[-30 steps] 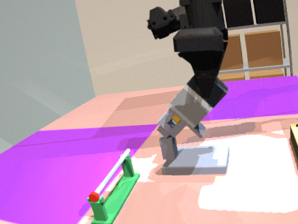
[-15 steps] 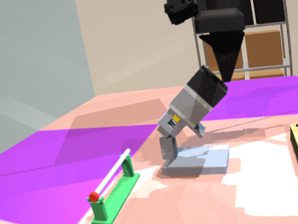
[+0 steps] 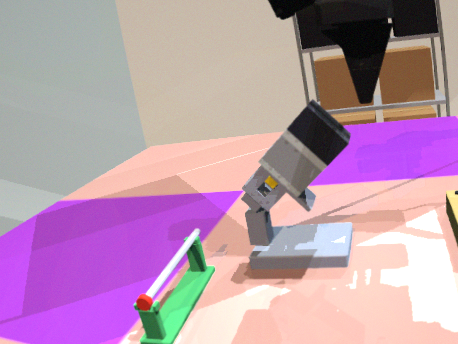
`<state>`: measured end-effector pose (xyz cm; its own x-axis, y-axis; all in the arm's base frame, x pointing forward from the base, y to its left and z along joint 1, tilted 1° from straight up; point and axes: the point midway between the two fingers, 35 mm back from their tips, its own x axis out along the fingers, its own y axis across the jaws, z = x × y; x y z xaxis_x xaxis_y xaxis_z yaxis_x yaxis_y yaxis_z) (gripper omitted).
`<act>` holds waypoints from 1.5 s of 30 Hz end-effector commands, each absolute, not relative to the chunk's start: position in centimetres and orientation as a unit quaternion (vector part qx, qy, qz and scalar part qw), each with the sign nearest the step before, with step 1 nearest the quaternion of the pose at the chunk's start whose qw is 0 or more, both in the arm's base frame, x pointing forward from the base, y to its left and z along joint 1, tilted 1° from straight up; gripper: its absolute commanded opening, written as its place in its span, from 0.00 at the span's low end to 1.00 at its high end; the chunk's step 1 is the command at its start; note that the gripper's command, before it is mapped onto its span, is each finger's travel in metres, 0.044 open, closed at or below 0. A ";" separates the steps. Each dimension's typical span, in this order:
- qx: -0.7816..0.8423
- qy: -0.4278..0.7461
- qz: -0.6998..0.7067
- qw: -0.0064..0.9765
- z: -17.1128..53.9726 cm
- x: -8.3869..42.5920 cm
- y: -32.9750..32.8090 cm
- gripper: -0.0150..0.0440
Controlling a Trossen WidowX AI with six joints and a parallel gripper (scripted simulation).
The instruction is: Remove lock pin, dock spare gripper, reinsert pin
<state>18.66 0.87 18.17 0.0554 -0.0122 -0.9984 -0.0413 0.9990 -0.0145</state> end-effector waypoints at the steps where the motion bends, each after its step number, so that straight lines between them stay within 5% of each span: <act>1: -0.019 0.686 0.010 0.727 19.1 18.7 0.9 1.00; 22: -0.019 0.673 0.011 0.740 21.3 18.1 0.9 1.00; 32: -0.017 0.673 0.013 0.739 21.5 18.8 8.5 0.56; 40: -0.021 0.679 0.017 0.734 21.6 18.7 12.1 0.56; 45: -0.174 0.668 0.119 0.713 21.6 23.7 13.1 0.56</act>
